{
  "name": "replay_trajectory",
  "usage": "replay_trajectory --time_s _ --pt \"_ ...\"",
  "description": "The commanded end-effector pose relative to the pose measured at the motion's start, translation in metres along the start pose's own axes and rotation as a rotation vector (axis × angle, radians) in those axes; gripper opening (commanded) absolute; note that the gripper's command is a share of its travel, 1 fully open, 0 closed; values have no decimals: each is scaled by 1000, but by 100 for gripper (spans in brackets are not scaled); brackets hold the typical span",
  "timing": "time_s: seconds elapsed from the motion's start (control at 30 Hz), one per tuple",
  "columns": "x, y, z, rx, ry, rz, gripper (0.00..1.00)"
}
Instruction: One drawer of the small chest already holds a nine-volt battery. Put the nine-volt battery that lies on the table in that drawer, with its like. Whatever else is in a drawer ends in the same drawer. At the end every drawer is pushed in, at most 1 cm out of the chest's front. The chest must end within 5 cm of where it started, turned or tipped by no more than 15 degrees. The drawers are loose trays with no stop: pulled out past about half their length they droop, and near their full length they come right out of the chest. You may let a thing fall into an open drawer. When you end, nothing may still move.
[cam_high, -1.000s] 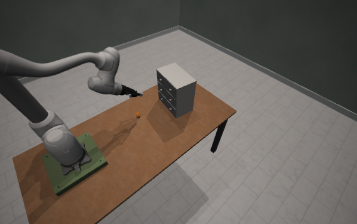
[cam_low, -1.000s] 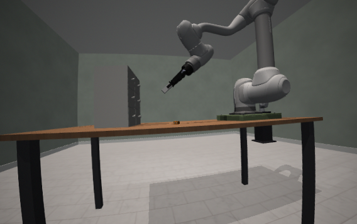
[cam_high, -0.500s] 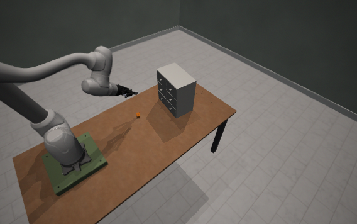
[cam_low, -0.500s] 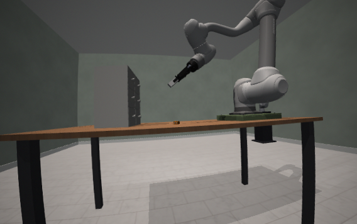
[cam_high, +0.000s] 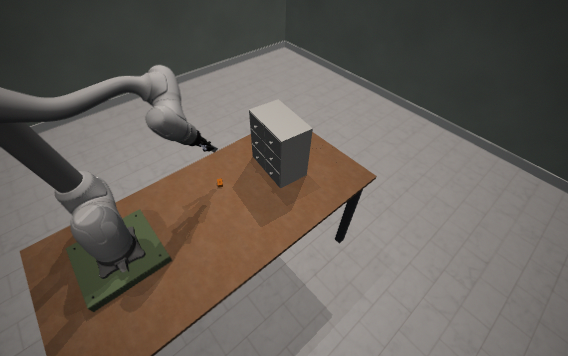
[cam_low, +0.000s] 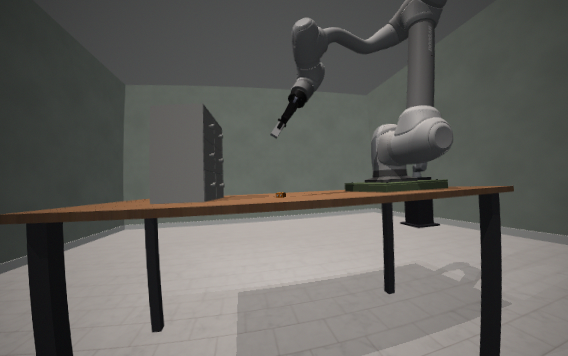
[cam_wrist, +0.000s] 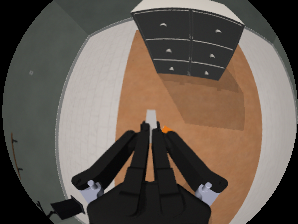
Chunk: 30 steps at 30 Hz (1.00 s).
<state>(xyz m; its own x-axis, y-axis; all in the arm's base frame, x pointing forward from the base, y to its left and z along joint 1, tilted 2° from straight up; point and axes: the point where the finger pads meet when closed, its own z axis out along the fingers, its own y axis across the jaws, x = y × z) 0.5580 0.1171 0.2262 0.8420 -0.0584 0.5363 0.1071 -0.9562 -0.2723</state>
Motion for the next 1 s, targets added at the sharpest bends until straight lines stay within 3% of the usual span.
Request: replay_trajectory --time_s 0.0,0.17,0.23,0.27,0.33,0.87,0.97 --pt "3 -9 2 -129 -244 40 0" --pt "3 -9 2 -200 -405 67 0" --pt "3 -9 2 -200 -405 67 0" --pt "3 -9 2 -263 -510 84 0" --pt "3 -9 2 -291 -553 91 0" --pt "3 -9 2 -291 -553 91 0" --pt "12 20 -10 -292 -553 91 0"
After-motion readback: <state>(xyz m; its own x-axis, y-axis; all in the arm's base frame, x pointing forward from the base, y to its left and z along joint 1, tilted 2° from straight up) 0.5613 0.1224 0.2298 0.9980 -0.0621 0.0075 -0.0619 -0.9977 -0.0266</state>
